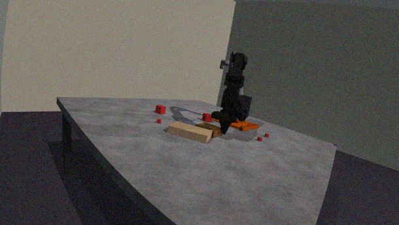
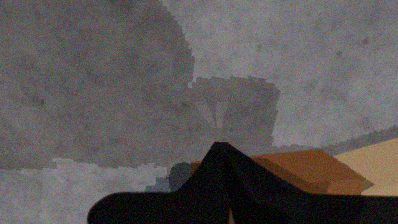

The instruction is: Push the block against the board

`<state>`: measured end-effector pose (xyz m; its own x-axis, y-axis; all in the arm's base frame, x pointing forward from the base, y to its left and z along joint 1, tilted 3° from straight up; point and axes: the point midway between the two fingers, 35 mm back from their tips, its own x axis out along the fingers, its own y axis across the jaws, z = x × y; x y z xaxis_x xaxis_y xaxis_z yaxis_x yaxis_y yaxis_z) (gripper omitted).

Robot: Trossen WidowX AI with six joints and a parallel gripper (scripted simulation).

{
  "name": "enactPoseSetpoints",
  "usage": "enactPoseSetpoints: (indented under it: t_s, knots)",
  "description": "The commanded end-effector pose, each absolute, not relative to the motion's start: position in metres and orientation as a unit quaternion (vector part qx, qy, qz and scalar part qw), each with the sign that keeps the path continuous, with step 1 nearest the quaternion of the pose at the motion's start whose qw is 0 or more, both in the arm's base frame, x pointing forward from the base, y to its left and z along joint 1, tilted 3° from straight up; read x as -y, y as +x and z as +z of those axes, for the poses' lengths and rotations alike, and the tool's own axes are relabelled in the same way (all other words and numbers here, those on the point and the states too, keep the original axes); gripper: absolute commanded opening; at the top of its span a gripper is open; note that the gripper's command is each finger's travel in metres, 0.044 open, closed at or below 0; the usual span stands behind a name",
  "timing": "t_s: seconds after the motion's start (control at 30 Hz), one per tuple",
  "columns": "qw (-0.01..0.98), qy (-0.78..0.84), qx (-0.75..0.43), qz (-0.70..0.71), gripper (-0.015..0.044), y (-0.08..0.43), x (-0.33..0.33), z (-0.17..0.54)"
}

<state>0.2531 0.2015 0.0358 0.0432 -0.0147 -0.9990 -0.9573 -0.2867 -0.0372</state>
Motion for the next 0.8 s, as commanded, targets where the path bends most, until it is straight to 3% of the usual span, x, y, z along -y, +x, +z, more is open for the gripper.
enactPoseSetpoints:
  t_s: [0.0,0.77]
  knots:
    - [0.424,-0.583,-0.423,0.550,0.0000,0.251,-0.206,0.033]
    - [0.424,-0.582,-0.422,0.551,0.0000,0.241,-0.242,0.031]
